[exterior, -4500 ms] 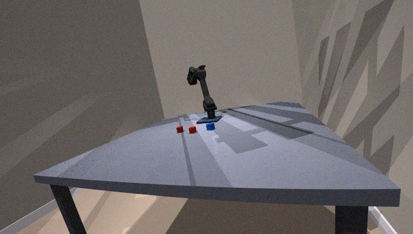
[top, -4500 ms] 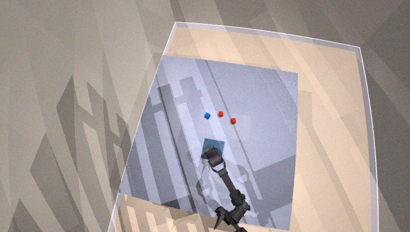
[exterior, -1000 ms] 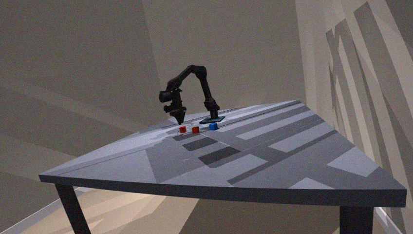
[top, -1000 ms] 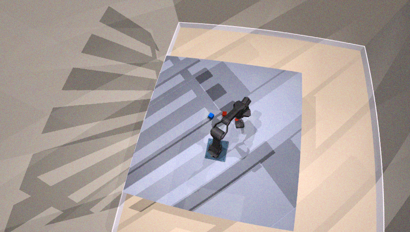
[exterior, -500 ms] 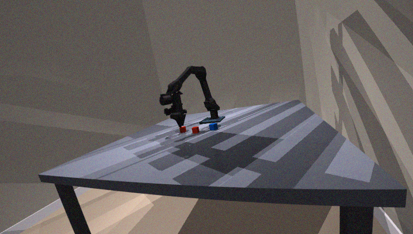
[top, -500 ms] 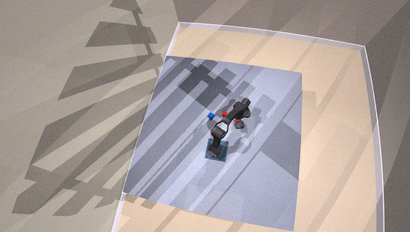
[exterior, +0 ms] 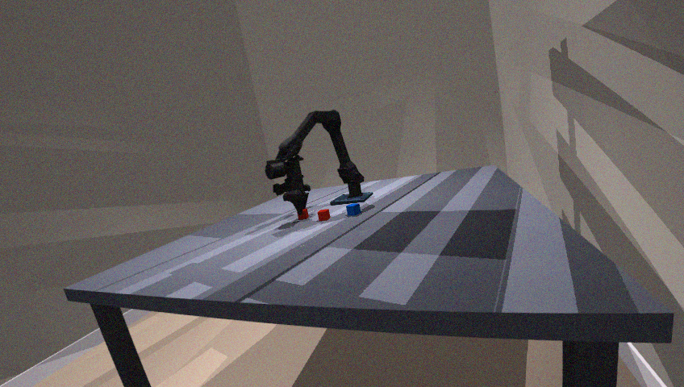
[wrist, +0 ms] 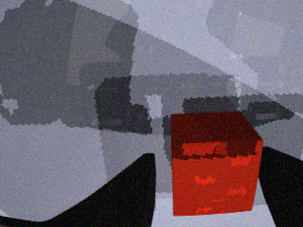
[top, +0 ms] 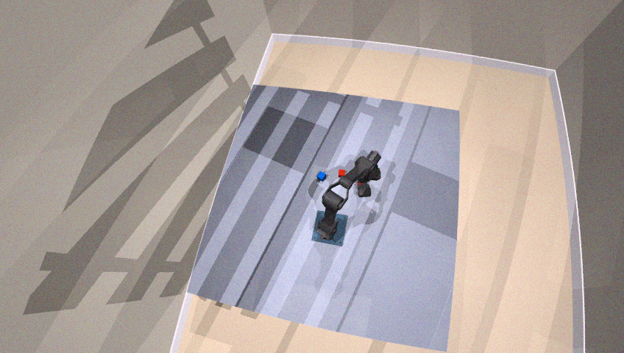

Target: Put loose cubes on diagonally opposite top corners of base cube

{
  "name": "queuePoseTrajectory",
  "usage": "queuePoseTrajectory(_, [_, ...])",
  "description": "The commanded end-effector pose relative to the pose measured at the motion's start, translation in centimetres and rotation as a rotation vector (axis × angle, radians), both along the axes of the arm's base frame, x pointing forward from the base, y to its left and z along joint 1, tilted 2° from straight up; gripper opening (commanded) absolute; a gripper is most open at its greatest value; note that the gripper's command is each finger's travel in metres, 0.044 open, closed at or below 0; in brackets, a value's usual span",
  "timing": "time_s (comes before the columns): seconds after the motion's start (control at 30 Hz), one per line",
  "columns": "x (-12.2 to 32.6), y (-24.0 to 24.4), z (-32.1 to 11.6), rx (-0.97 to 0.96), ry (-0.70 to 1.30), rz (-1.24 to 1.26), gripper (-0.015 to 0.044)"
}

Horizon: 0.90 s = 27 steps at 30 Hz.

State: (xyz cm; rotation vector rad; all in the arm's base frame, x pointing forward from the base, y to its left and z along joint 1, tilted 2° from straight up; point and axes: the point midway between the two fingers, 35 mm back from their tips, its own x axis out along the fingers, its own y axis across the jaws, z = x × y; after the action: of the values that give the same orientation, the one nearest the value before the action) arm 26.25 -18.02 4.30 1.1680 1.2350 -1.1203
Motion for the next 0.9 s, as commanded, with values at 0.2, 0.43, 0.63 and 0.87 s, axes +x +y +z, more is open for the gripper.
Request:
queuePoseTrajectory(0.2, [-0.1,0.1,0.0,0.011,0.009,-0.003,0.0105])
queuePoseTrajectory(0.43, [0.2,-0.1,2.1,0.011,0.009,-0.003,0.0105])
queuePoseTrajectory(0.63, [0.3,-0.2,4.0,0.011,0.009,-0.003,0.0105])
queuePoseTrajectory(0.87, [0.3,-0.3,6.2,0.01,0.009,-0.003,0.0105])
